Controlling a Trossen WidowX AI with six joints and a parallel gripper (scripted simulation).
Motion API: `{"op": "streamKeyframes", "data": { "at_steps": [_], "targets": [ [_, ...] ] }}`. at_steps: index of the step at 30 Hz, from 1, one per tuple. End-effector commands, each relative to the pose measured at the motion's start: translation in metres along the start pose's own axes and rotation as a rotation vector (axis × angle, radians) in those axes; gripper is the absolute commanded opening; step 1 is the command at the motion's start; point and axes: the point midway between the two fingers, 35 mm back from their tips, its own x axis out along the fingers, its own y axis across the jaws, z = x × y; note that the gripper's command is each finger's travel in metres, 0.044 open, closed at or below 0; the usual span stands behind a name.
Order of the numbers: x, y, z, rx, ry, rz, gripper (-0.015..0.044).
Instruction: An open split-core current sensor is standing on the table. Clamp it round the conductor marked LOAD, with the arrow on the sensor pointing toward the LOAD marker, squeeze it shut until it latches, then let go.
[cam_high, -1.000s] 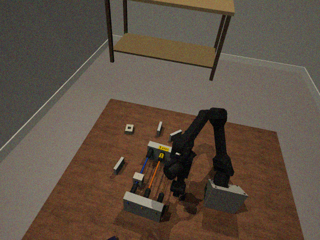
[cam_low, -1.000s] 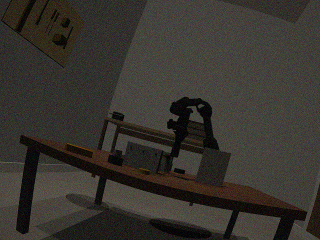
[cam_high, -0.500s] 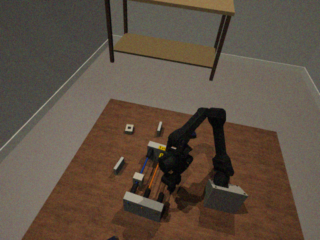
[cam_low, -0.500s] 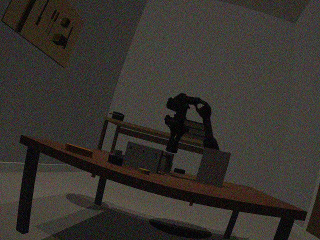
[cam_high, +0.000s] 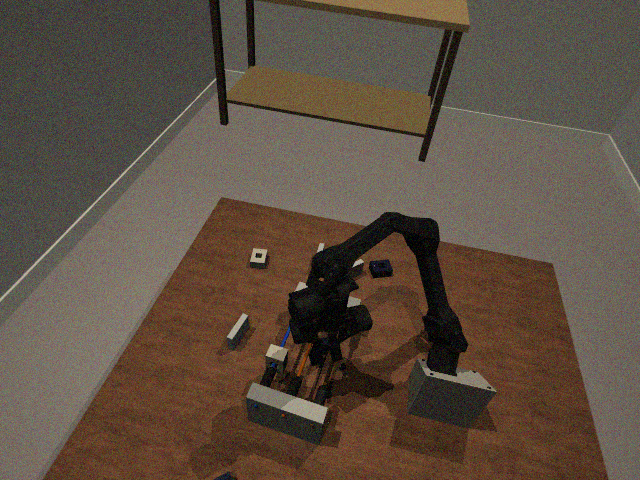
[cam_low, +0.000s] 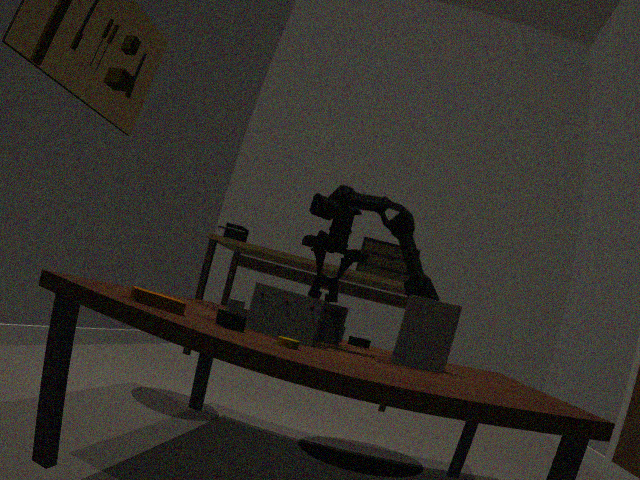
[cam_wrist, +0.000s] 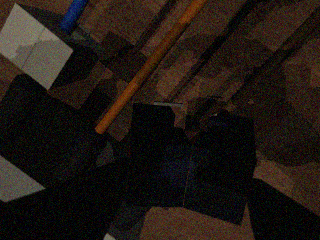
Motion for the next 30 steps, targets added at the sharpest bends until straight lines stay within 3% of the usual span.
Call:
{"op": "streamKeyframes", "data": {
  "at_steps": [1, 10, 30],
  "targets": [
    [0.001, 0.01, 0.016, 0.186, -0.006, 0.002, 0.0],
    [0.008, 0.027, 0.051, 0.572, -0.016, 0.0, 0.0],
    [0.032, 0.029, 0.053, 0.58, -0.016, 0.001, 0.0]
  ]
}}
